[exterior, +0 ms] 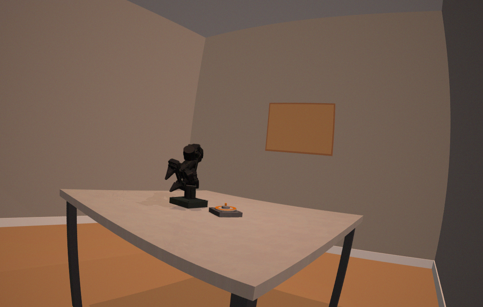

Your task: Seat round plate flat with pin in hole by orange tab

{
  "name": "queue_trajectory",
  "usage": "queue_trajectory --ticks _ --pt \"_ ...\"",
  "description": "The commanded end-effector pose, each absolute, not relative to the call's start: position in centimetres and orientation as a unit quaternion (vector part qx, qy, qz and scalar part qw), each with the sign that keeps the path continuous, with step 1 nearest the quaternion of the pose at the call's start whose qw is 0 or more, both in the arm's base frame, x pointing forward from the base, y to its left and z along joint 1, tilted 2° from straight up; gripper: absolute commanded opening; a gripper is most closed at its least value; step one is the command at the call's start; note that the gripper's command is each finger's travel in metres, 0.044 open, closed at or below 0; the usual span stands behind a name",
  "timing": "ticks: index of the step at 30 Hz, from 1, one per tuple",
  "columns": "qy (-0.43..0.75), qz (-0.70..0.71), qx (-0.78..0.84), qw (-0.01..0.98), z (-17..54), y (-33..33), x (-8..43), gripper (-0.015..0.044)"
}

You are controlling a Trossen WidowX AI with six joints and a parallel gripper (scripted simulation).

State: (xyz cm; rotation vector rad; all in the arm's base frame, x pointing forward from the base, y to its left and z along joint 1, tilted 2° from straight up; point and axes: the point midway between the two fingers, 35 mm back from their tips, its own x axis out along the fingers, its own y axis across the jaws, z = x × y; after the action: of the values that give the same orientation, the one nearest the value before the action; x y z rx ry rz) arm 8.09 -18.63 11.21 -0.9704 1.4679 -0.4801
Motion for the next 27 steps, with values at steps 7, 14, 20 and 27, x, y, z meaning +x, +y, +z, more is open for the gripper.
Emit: queue_trajectory --ticks 7,14,20,27 --pt "0.594 -0.121 -0.331 0.724 11.0 -14.8 14.6 0.0216" --pt "0.601 -0.036 -0.215 0.769 10.7 -9.0 19.4 0.0032" --pt "0.639 0.011 -0.124 0.759 10.2 -3.3 21.8 0.0" --pt "0.695 0.029 -0.051 0.717 9.7 3.0 22.8 0.0"
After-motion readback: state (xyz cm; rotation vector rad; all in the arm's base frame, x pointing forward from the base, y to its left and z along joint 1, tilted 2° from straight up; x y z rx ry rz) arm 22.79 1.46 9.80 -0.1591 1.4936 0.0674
